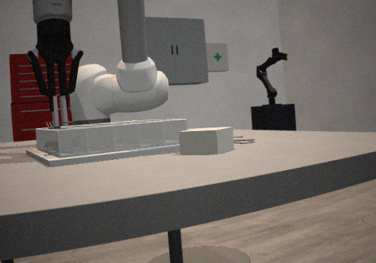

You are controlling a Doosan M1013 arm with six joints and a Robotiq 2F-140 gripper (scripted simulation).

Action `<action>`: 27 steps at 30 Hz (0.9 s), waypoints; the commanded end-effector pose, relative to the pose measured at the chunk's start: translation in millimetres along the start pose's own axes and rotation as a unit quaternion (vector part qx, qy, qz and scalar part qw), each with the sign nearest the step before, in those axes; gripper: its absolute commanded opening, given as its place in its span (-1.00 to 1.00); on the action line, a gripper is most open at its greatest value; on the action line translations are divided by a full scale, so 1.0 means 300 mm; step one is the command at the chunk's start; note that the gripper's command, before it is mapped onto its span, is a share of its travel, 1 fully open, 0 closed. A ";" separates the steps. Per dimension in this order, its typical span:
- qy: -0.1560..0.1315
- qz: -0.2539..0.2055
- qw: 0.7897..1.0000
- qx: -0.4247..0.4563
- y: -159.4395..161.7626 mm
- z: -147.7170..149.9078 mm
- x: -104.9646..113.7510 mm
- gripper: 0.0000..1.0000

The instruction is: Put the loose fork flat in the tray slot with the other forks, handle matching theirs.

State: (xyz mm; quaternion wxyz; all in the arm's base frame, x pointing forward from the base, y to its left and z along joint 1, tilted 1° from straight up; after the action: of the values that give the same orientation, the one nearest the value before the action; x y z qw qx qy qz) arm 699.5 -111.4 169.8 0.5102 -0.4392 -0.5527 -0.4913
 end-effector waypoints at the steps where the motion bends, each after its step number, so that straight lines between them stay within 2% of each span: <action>1: 0.000 0.000 1.000 0.000 -0.002 0.000 -0.028 -0.94; 16: 0.000 0.000 1.000 0.000 -0.010 0.000 -0.110 -0.94; 27: 0.000 0.000 1.000 0.000 -0.012 -0.001 -0.132 -0.94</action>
State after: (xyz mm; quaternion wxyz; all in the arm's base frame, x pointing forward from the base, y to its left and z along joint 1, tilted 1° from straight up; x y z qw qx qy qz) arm 699.8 -111.4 130.8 0.5101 -0.4391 -0.5528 -0.4913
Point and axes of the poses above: the point where the finger pads meet when closed, its own x axis back along the fingers, its own z axis across the jaws, y = z × x, the point moved 8 cm from there along x, back along the fingers, and after that the axes turned 6 degrees about -x, right-handed, at the moved point
